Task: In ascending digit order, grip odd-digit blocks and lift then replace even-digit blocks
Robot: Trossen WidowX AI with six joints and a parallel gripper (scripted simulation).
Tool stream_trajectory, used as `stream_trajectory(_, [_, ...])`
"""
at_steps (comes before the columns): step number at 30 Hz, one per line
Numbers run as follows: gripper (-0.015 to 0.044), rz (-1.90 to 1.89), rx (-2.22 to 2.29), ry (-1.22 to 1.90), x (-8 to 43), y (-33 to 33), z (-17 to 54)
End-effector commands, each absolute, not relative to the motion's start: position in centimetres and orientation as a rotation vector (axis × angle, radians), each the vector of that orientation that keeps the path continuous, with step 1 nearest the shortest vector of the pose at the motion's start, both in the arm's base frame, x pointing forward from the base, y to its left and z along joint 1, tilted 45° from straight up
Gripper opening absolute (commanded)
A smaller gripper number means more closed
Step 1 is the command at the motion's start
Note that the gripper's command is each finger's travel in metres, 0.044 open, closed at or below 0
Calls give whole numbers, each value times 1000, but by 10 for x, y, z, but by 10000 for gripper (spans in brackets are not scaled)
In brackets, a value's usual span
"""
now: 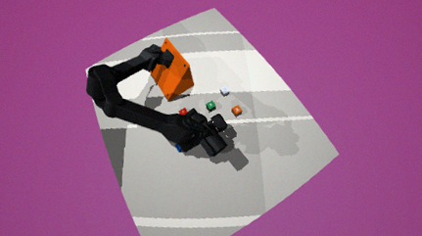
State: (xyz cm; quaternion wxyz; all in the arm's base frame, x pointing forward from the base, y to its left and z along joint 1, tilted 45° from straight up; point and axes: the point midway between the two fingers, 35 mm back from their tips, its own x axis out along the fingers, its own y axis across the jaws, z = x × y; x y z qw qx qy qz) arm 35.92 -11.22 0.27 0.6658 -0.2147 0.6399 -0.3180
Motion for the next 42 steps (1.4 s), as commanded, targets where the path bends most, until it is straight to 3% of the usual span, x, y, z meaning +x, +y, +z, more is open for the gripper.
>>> stream_trajectory(1, [120, -718, -490, 1445, 359, -113, 3])
stream_trajectory(42, [120, -717, -490, 1445, 360, -103, 13])
